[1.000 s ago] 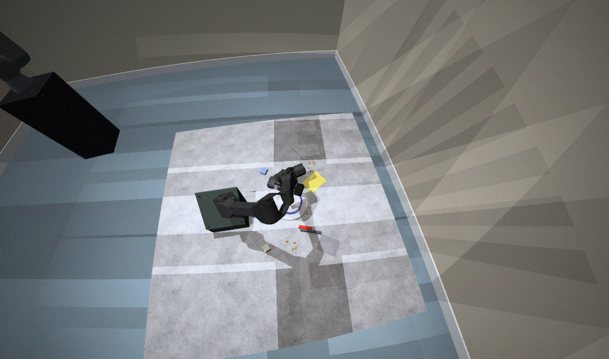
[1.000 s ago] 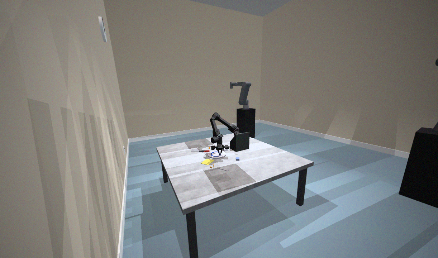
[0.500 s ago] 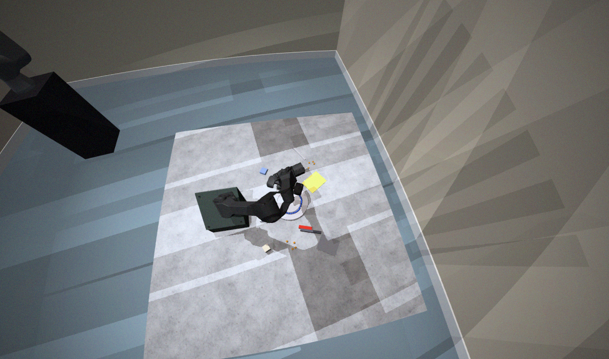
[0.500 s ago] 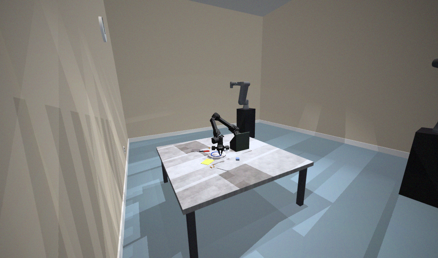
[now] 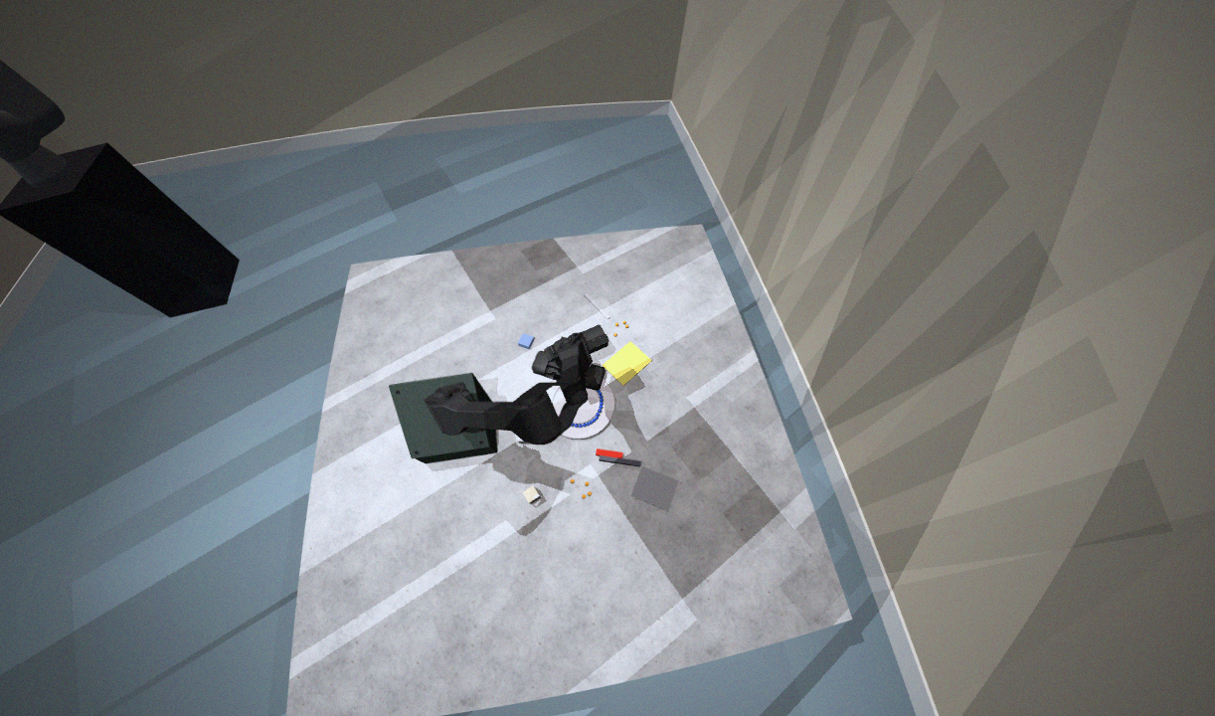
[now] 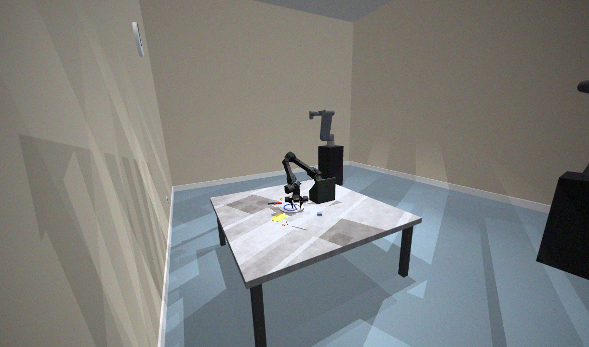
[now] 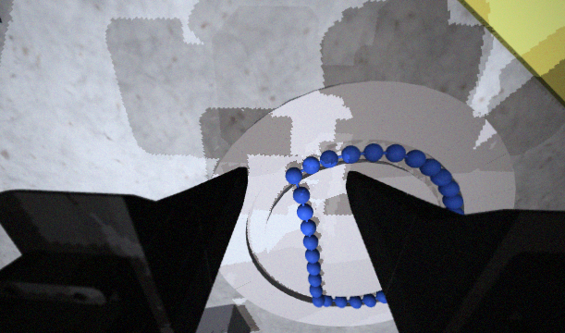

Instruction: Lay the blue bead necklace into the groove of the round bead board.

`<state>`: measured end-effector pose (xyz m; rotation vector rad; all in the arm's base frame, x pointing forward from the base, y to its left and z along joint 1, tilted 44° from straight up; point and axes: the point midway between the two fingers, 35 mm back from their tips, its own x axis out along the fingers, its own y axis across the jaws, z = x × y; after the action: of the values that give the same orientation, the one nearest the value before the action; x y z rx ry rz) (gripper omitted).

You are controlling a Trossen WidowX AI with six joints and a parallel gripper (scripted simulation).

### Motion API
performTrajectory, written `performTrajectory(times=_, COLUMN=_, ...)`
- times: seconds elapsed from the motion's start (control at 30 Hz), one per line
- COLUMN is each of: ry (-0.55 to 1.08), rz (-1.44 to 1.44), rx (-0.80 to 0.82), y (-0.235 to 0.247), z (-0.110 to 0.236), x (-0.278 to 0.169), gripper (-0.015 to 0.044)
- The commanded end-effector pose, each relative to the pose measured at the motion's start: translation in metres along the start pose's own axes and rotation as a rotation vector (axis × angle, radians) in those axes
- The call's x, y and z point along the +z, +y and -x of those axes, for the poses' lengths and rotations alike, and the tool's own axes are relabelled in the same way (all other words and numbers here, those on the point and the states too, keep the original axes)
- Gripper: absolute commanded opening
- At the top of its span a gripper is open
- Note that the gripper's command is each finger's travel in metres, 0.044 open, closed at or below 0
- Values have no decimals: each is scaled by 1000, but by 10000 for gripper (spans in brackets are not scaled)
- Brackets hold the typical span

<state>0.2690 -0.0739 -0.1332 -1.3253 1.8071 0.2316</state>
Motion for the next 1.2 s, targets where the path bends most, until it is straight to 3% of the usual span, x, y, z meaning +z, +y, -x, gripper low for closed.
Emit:
performTrajectory(times=0.0, ry=1, rz=2, rx=1, y=0, z=2, x=0, gripper=368)
performTrajectory(times=0.1, ry=4, rz=6, rx=4, y=1, z=2, x=-1, gripper=440)
performTrajectory(times=0.73, ry=3, rz=7, rx=3, y=1, z=6, x=-1, gripper=440)
performTrajectory(times=0.83, ry=3, rz=-156, rx=3, y=-2, z=8, x=-7, gripper=361)
performTrajectory(times=1.13, ry=3, rz=-1142, rx=4, y=-16, z=22, x=-46, gripper=125)
performTrajectory(times=1.17, ry=4, rz=-1251, rx=3, y=-17, z=23, x=-50, gripper=120)
